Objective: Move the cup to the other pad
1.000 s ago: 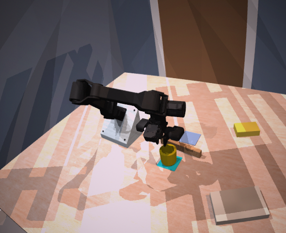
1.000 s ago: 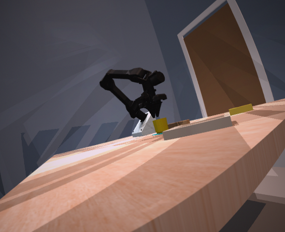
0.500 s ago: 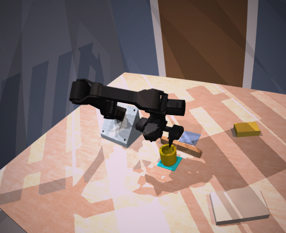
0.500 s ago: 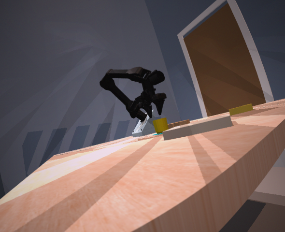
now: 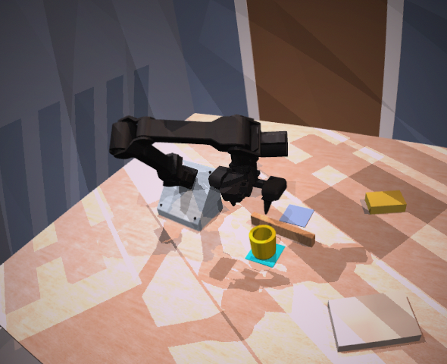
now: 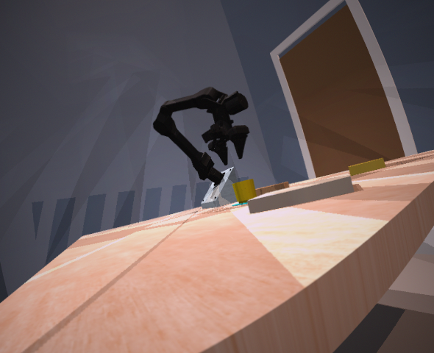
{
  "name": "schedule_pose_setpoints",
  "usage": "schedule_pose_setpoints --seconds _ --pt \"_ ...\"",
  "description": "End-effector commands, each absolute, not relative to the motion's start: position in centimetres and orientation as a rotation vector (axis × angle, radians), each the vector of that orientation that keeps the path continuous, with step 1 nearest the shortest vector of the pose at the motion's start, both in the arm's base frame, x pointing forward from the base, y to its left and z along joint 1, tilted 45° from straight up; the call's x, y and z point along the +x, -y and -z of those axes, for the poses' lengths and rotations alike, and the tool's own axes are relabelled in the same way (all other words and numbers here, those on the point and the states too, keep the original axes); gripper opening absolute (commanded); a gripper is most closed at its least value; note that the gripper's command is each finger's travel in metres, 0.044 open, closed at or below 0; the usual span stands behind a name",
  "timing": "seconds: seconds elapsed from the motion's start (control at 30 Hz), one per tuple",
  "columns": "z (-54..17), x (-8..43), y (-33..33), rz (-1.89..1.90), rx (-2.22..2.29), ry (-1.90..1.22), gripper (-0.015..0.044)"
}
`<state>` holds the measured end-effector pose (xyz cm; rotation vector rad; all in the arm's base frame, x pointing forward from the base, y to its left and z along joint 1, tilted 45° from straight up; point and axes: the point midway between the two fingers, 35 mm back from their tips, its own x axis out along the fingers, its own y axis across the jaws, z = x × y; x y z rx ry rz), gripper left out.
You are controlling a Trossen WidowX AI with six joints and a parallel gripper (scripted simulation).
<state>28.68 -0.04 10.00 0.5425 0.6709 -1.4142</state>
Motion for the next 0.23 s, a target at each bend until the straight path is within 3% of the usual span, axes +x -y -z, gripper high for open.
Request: schedule_pose_setpoints --seconds 0.0,0.2 --pt "-10.54 28.65 -0.48 1.415 0.551 -0.670 0.0440" --pt "-10.26 28.67 -0.23 1.412 0.543 -0.670 0.0440"
